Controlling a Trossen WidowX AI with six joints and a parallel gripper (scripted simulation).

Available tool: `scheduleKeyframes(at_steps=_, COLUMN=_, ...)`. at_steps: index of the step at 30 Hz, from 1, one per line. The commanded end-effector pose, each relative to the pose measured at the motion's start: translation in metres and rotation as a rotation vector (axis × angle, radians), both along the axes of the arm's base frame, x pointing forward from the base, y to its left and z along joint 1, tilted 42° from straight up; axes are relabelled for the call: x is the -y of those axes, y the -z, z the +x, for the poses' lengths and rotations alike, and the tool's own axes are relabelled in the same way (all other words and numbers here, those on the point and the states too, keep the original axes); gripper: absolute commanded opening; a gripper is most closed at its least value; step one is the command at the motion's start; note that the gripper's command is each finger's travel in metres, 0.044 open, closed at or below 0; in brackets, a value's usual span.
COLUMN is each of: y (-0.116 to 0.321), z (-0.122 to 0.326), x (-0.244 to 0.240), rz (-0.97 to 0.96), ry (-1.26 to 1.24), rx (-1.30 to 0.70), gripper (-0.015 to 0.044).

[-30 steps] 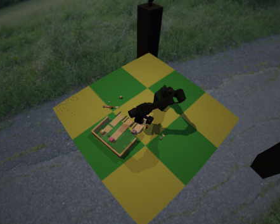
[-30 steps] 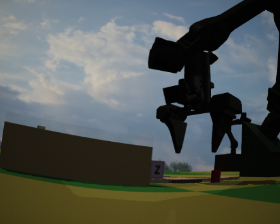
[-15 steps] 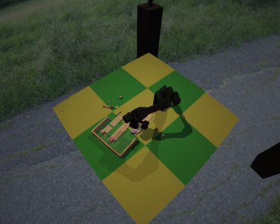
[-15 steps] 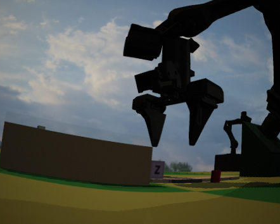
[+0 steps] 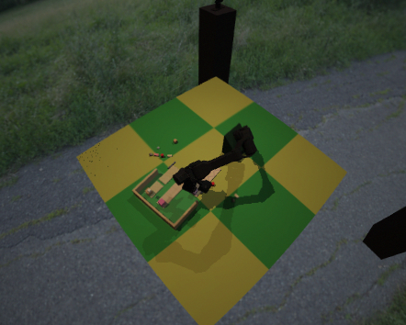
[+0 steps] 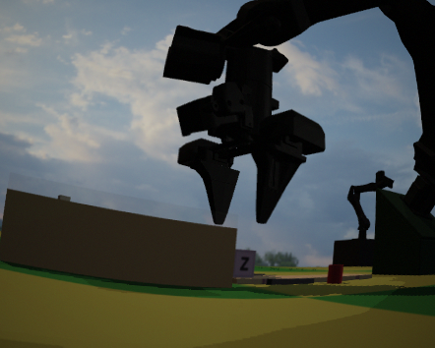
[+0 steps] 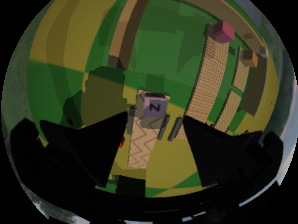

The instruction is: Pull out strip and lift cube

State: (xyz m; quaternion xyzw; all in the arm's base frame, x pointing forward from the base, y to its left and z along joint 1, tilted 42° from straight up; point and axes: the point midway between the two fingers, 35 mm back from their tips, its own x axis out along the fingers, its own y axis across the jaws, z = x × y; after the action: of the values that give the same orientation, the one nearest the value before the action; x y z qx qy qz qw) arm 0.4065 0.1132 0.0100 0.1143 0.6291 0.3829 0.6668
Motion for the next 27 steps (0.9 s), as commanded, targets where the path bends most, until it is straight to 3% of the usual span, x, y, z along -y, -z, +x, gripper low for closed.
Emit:
scheduleKeyframes(at_steps=1, y=0.006, z=0.0, x=-0.006, rz=0.003, ry=-0.001, rx=-0.005, gripper=0.025)
scheduleKeyframes(at_steps=27, y=0.037, z=-0.004, x=-0.034, rz=0.005, ry=-0.001, rx=-0.006, gripper=0.025)
